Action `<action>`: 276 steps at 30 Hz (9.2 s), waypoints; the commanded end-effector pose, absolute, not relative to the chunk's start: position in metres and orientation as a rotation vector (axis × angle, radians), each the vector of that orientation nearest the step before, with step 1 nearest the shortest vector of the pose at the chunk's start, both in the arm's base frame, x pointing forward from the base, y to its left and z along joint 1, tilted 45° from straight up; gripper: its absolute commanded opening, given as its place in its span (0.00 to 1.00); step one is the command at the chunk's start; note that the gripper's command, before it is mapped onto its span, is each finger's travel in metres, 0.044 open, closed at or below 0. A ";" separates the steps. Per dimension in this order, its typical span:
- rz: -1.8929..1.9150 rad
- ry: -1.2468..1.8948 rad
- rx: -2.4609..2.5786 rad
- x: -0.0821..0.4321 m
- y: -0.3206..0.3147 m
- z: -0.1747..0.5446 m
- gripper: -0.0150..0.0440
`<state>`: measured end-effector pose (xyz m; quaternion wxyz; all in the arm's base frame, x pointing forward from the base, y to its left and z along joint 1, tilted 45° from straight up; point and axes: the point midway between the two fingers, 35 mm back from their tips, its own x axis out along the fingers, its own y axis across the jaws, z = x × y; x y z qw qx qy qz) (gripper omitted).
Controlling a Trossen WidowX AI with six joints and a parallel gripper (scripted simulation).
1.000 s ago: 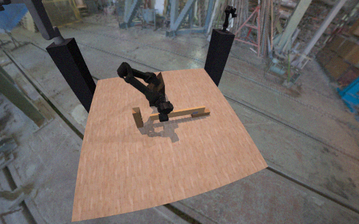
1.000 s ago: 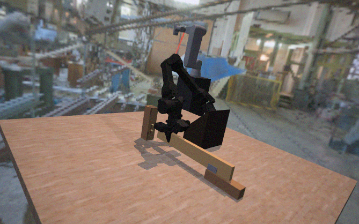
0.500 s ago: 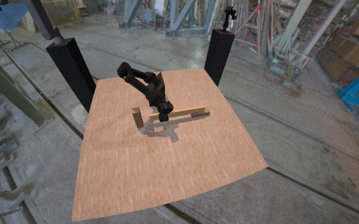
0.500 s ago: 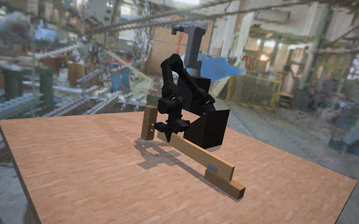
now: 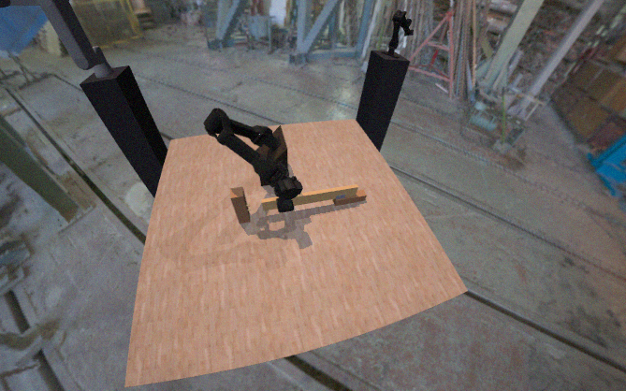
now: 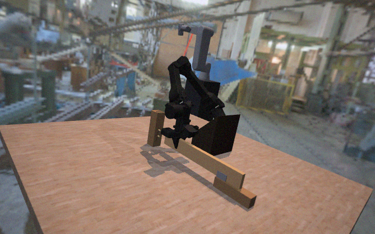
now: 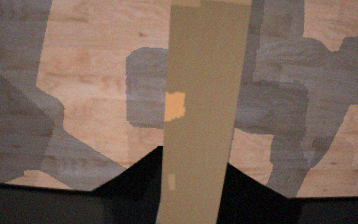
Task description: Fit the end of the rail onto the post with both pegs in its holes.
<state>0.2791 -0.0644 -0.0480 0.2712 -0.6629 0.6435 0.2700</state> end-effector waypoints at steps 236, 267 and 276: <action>0.728 1.721 -1.789 0.281 -0.105 -0.003 0.25; 0.728 1.722 -1.789 0.281 -0.111 0.002 0.25; 0.736 1.725 -1.778 0.280 -0.111 -0.002 0.61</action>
